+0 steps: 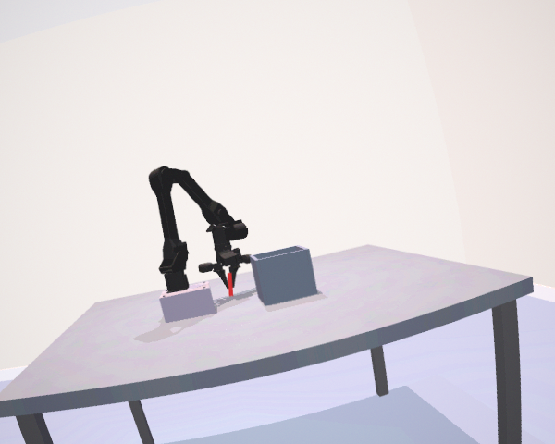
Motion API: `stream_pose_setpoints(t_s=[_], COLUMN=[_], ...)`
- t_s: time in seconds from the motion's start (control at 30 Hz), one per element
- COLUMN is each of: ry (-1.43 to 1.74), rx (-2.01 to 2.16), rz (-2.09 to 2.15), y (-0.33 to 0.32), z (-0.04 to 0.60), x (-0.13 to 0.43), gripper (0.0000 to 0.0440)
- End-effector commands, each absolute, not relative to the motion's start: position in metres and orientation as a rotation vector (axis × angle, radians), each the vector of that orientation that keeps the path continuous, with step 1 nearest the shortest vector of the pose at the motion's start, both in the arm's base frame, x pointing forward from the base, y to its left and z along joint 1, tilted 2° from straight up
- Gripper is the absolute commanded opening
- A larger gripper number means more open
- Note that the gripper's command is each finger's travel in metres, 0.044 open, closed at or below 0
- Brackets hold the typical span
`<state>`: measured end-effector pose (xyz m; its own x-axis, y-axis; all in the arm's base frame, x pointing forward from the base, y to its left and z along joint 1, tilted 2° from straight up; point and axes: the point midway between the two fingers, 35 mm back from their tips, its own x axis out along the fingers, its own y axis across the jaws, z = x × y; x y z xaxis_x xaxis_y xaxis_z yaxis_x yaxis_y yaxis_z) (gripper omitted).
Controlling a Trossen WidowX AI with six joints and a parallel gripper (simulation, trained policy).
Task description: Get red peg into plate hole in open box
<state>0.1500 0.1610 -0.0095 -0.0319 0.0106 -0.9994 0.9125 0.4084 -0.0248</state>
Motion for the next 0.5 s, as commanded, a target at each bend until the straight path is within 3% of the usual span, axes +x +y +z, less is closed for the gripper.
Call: stream_pose_setpoints(t_s=[0.0, 0.47], ry=[1.416, 1.402], rx=[0.926, 1.057], rz=[-0.888, -0.794], y=[0.167, 0.185], z=[-0.002, 0.038], x=[0.155, 0.177], gripper=[0.0000, 0.0000])
